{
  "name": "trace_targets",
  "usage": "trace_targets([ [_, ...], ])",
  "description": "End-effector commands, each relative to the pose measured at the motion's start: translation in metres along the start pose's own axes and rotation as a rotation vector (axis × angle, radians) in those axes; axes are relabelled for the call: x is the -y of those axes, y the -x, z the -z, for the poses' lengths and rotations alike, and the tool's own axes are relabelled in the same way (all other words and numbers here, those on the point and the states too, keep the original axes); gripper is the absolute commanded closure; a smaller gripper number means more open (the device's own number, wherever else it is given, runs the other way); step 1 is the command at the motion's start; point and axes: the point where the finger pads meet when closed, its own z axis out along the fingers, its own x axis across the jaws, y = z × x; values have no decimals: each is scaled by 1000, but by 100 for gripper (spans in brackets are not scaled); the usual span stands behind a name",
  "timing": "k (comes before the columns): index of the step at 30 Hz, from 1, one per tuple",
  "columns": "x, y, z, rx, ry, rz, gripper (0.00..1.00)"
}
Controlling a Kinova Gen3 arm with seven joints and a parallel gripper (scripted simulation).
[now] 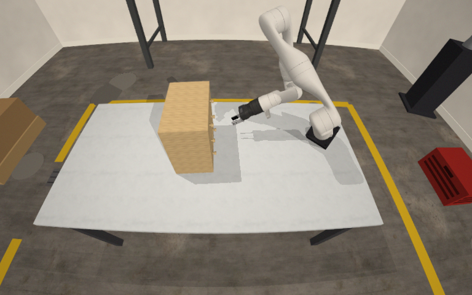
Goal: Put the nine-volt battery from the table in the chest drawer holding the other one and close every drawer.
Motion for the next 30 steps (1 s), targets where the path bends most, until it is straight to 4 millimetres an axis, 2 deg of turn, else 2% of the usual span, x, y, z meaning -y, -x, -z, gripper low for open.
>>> trace_targets([
  [1,-3,2,2,6,4,6,33],
  [19,-5,3,7,4,-51,7,33],
  [30,-12,2,25,5,-218,7,33],
])
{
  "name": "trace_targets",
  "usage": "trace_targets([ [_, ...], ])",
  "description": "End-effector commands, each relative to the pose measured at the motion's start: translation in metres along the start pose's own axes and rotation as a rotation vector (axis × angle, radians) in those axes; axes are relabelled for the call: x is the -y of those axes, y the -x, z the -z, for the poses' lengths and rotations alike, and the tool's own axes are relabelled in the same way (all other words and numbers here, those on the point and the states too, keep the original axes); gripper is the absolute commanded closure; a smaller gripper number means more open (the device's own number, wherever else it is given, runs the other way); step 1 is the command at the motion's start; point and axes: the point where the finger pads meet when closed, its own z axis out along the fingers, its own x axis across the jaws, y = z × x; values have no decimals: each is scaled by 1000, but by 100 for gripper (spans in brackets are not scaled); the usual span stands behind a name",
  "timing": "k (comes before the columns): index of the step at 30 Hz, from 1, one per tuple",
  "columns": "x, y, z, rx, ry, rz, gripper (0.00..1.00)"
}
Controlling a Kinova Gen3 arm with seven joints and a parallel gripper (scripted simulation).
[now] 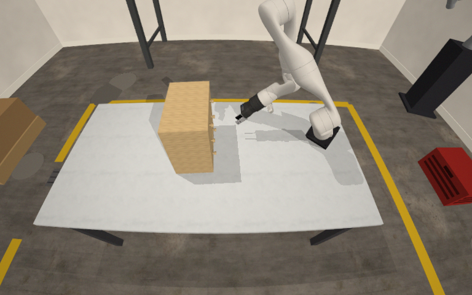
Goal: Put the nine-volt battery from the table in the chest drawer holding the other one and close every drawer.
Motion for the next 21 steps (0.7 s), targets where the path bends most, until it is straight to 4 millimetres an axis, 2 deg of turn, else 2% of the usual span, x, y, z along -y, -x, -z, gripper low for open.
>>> trace_targets([
  [1,-17,3,8,9,-45,58,33],
  [6,-19,3,16,12,-111,56,33],
  [21,-29,1,58,25,-476,53,33],
])
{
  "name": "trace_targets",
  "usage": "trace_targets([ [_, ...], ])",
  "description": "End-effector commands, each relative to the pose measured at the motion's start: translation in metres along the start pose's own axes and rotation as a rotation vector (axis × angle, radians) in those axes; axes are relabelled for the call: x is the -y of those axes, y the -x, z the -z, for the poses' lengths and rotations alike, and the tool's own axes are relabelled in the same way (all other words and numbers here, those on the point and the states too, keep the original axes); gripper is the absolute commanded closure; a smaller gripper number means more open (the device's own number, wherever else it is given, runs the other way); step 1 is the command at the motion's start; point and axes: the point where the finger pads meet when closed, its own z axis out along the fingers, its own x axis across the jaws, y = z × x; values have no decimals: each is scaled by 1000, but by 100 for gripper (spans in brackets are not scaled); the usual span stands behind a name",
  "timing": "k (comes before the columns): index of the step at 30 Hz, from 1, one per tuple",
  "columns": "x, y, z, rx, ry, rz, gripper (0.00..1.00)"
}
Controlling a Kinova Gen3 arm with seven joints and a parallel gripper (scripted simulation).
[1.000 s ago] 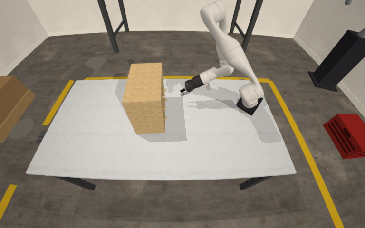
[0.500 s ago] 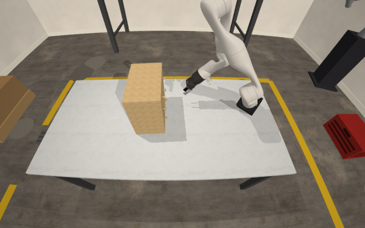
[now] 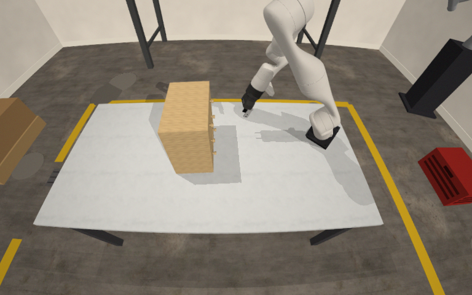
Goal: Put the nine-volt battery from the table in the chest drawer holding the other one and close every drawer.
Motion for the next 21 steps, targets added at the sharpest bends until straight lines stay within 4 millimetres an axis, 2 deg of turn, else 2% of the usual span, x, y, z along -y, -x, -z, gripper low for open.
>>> trace_targets([
  [1,-15,0,8,11,-48,-61,33],
  [13,-10,1,34,1,-277,-61,33],
  [21,-8,0,43,-4,-364,-61,33],
])
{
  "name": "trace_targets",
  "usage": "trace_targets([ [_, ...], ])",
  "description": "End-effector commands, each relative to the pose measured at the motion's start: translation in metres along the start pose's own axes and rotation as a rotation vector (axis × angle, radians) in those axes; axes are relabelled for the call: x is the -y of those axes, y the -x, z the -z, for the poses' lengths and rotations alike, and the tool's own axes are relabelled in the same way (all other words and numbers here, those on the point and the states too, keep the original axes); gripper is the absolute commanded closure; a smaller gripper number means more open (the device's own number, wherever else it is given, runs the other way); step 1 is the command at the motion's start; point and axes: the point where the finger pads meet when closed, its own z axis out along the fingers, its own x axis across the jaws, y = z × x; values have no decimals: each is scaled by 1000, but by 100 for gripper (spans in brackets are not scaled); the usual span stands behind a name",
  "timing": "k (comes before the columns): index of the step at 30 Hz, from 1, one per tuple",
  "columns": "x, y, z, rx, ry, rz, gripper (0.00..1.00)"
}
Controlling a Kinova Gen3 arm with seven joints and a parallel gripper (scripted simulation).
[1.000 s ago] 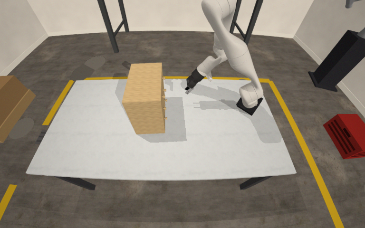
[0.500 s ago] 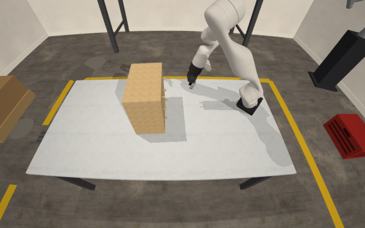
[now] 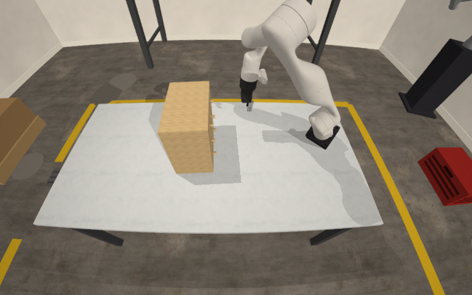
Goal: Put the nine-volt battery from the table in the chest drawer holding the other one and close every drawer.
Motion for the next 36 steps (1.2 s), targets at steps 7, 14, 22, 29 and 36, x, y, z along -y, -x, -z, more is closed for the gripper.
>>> trace_targets([
  [7,-1,0,7,4,-62,12,33],
  [14,0,0,8,5,-70,12,33],
  [22,0,0,8,5,-70,12,33],
  [29,0,0,8,5,-70,12,33],
  [36,0,0,8,5,-70,12,33],
])
